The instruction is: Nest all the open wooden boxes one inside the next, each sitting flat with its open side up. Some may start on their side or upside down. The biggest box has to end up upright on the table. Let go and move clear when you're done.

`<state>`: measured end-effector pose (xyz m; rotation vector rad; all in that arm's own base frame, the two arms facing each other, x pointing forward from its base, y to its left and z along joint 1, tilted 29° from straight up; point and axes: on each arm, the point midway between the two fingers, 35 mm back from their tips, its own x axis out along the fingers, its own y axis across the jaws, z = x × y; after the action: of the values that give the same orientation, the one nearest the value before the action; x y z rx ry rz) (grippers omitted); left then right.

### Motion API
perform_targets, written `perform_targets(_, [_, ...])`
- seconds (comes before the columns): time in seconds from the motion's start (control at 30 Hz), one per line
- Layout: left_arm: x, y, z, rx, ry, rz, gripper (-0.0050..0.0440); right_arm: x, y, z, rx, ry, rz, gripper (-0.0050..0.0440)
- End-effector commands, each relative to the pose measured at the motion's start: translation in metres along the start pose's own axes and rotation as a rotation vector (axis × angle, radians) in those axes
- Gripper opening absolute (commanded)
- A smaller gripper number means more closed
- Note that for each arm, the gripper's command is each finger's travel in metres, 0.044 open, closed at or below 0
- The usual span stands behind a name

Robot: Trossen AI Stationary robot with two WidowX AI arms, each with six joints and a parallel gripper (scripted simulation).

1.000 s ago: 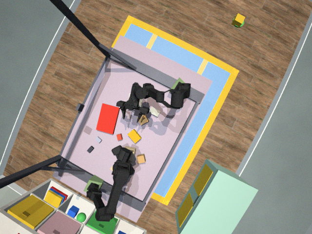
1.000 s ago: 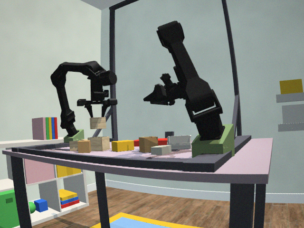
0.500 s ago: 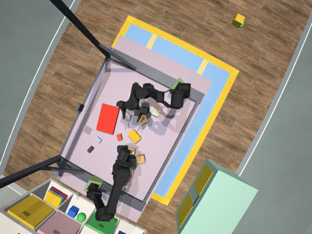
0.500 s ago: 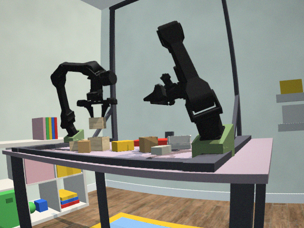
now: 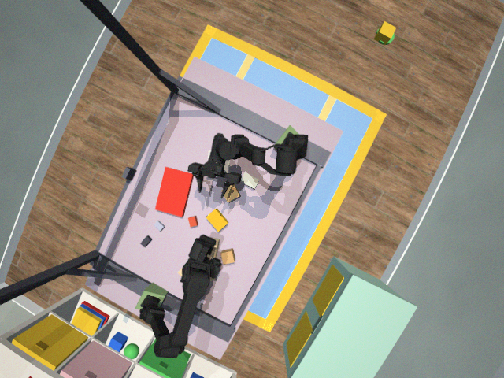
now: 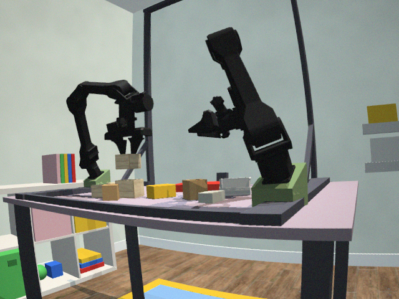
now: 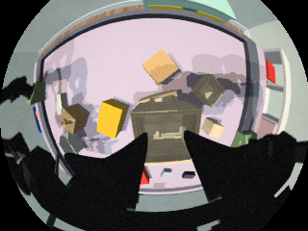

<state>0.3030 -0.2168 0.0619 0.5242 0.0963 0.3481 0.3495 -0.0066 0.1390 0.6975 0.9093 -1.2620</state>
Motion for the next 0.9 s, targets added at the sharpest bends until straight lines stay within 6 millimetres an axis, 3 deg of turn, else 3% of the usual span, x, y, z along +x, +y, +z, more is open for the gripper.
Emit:
perform_targets(0.0, [-0.0005,-0.0005,0.0036,-0.012,-0.003,0.001,0.0400,-0.0079,0.0028,0.0031,0.181,0.001,0.023,0.0285])
perform_targets(0.87, [-0.0005,-0.0005,0.0036,-0.012,-0.003,0.001,0.0400,-0.0077,0.0028,0.0030,0.944,0.010,0.021,0.0285])
